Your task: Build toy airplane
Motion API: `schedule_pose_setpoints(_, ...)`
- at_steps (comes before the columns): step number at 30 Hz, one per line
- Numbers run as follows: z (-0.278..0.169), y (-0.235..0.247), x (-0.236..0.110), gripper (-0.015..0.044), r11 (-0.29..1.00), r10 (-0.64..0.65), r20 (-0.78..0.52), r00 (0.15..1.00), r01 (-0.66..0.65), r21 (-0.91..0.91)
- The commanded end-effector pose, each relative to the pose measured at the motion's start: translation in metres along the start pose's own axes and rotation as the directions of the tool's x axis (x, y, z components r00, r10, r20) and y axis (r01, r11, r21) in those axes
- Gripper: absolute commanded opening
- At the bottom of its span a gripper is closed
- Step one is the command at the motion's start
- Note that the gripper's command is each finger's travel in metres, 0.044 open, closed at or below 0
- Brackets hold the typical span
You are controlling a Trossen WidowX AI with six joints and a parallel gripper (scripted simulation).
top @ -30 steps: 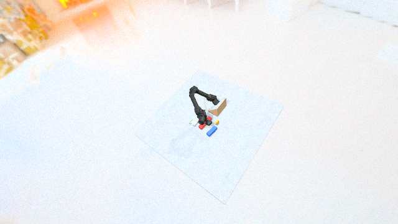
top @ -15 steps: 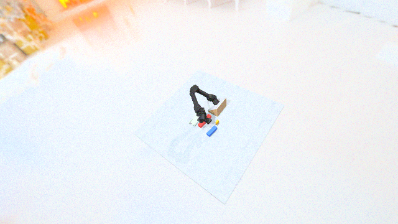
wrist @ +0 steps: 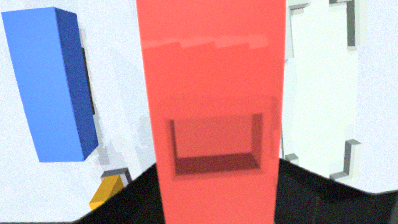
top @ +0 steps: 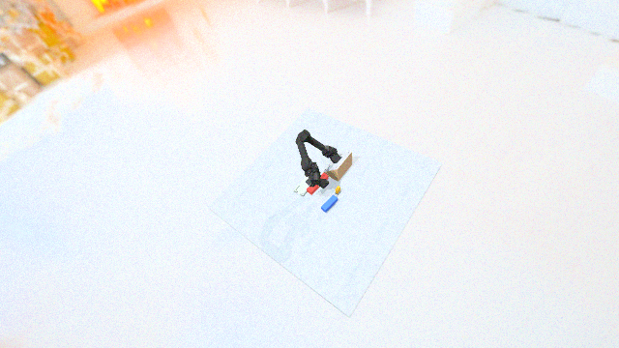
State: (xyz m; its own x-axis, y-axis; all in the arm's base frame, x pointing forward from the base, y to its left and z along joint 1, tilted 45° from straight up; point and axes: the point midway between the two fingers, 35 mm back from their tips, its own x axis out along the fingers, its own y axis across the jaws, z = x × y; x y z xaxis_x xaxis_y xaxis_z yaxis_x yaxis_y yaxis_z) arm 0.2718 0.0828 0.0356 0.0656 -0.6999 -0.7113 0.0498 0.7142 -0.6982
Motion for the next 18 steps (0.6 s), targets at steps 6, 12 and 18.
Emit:
schedule_pose_setpoints(6, 0.001, -0.005, -0.014, 0.0, 1.0, 0.011, 0.007, 1.0, -0.012, 0.003)
schedule_pose_setpoints(12, 0.006, -0.022, -0.006, 0.0, 1.0, 0.02, 0.007, 1.0, -0.02, -0.016)
schedule_pose_setpoints(18, 0.01, -0.039, 0.003, 0.0, 0.999, 0.026, 0.008, 1.0, -0.026, -0.035)
